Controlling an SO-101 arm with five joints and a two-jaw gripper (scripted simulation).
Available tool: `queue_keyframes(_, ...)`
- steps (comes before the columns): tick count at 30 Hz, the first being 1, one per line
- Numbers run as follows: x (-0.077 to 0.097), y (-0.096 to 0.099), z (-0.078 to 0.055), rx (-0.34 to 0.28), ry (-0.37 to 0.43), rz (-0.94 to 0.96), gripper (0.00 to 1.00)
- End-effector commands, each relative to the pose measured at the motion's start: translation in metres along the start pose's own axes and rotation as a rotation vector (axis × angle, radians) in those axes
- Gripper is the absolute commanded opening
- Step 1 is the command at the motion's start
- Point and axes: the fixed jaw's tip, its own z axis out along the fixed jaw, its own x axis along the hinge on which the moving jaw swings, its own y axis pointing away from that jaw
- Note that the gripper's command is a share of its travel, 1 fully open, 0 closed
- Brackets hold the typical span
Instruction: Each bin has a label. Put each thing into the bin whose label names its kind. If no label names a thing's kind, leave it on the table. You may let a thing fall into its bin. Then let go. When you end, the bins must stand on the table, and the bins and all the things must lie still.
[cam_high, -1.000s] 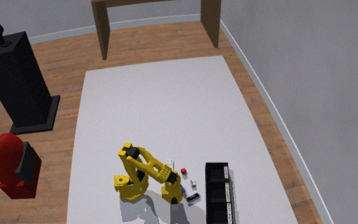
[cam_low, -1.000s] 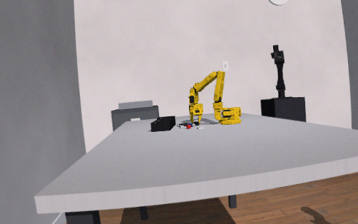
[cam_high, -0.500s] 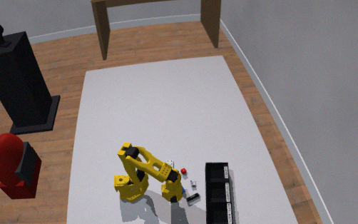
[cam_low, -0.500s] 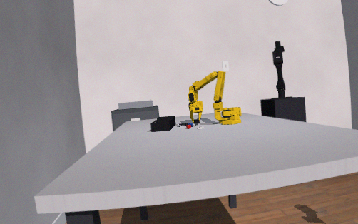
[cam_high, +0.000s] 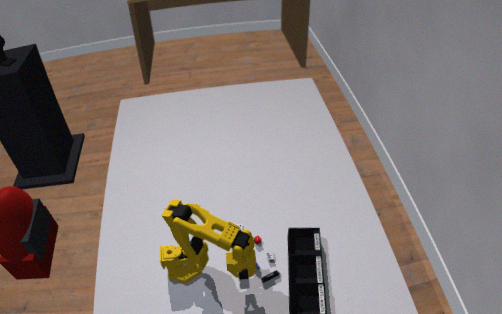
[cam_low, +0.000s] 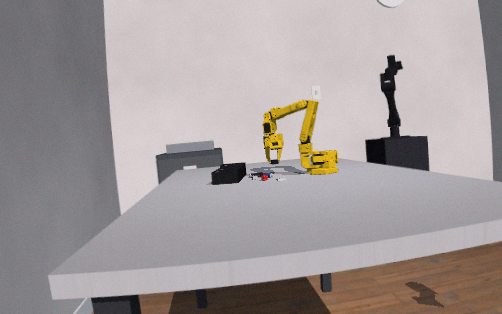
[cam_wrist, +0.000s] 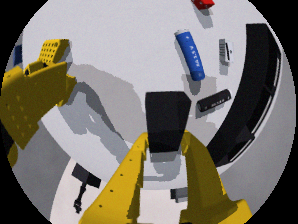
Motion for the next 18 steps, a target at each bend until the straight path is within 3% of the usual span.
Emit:
queue_keyframes(1, 0.002, -0.006, -0.009, 0.048, 0.024, 0.002, 0.00)
queue_keyframes(18, 0.004, -0.024, -0.018, 0.058, 0.034, -0.166, 0.00)
